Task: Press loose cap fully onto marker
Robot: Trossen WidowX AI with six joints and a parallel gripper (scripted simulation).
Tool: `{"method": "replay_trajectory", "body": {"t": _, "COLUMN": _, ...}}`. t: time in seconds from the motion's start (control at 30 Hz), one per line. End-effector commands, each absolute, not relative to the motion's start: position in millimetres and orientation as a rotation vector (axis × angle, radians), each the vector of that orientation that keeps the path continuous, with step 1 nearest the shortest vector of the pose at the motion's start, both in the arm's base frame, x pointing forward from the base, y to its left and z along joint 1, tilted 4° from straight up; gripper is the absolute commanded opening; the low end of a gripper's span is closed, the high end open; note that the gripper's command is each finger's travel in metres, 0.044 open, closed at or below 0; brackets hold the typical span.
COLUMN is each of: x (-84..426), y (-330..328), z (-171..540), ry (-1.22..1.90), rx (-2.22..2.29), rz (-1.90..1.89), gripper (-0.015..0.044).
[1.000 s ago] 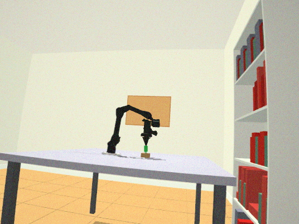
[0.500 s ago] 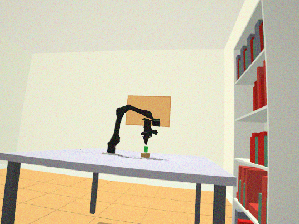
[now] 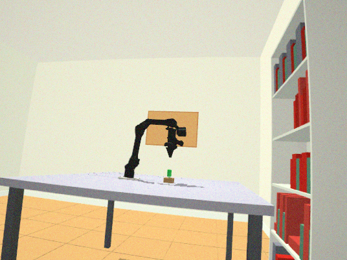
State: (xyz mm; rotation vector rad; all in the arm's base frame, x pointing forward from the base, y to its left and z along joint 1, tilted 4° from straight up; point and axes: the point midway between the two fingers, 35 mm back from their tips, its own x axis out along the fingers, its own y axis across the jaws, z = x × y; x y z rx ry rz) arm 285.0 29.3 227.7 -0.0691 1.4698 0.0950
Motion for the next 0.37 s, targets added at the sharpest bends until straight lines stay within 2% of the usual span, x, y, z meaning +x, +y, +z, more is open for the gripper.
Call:
{"method": "replay_trajectory", "body": {"t": 0.0, "x": 285.5, "y": 29.2, "z": 230.8, "ry": 1.464, "rx": -0.071, "rz": 0.097, "gripper": 0.0184}}
{"method": "replay_trajectory", "body": {"t": 0.33, "x": 285.5, "y": 29.2, "z": 230.8, "ry": 1.464, "rx": -0.071, "rz": 0.097, "gripper": 0.044}}
